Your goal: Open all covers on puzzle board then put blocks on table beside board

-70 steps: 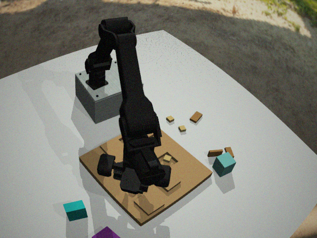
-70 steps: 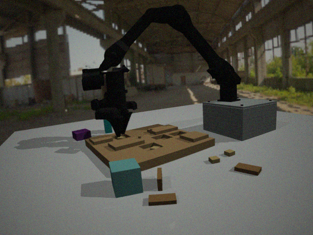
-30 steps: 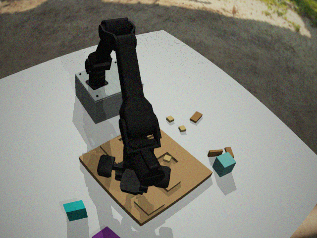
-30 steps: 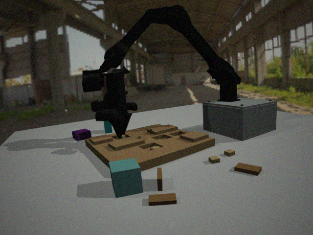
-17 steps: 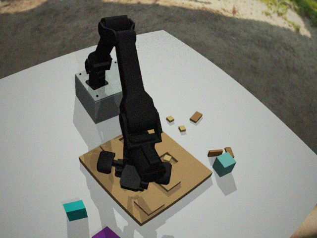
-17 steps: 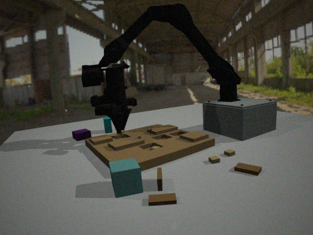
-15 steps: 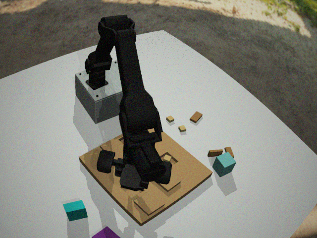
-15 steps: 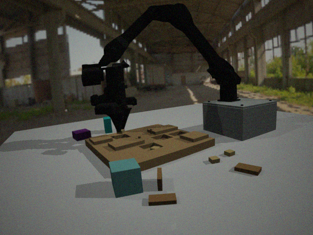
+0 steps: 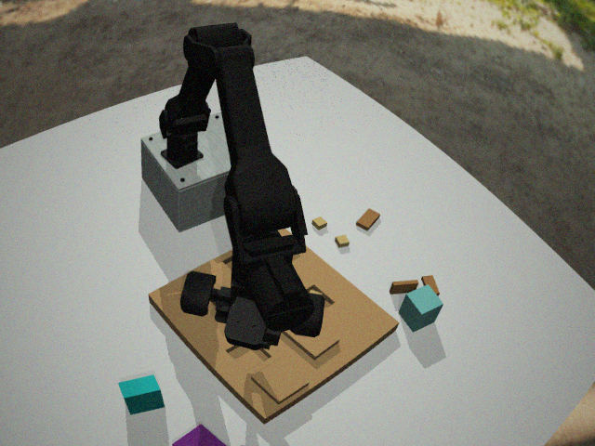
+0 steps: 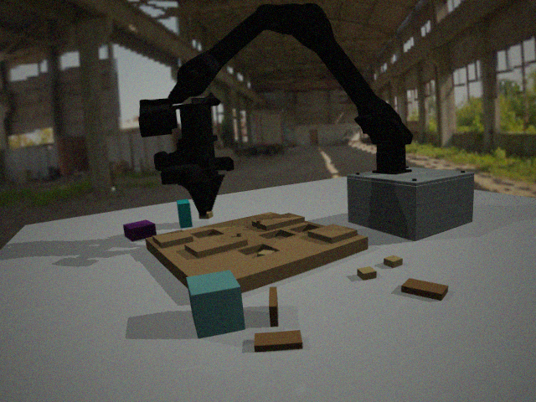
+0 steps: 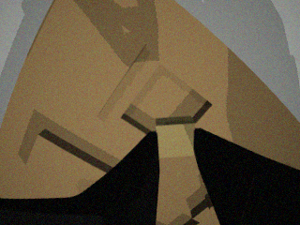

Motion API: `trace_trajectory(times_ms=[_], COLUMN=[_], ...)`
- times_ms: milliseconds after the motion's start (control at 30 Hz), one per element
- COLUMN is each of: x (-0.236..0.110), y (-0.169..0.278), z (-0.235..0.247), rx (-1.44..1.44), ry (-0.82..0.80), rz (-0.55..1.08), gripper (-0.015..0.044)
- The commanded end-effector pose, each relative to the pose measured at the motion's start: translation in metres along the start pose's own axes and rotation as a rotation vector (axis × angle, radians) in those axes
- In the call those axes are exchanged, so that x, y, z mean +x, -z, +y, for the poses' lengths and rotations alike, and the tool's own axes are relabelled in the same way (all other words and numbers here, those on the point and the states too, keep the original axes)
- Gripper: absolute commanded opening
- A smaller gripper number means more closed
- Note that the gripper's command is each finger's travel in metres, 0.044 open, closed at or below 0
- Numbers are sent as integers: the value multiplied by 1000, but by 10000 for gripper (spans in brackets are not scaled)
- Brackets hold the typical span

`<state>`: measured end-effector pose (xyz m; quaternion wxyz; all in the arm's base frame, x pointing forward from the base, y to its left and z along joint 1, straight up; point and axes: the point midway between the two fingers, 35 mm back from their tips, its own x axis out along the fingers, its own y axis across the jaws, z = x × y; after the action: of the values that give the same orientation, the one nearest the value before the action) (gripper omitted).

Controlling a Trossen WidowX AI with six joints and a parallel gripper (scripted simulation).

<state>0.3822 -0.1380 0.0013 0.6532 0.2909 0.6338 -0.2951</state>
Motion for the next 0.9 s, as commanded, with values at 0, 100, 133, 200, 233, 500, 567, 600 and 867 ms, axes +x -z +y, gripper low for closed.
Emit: trace_trajectory(times_ms=[0, 100, 133, 200, 233, 500, 567, 600, 867], x=[-10, -18, -21, -26, -28, -49, -50, -50, -50], y=[-2, -2, -2, -2, -2, -1, -1, -1, -13], z=[1, 1, 1, 1, 1, 1, 1, 0, -27], rx=[2, 2, 2, 2, 2, 2, 2, 2, 2], ry=[-4, -4, -4, -4, -4, -4, -4, -4, -2], rz=[-4, -4, -4, -4, -4, -4, -4, -4, -5], gripper=[80, 80, 80, 80, 80, 80, 80, 80, 80])
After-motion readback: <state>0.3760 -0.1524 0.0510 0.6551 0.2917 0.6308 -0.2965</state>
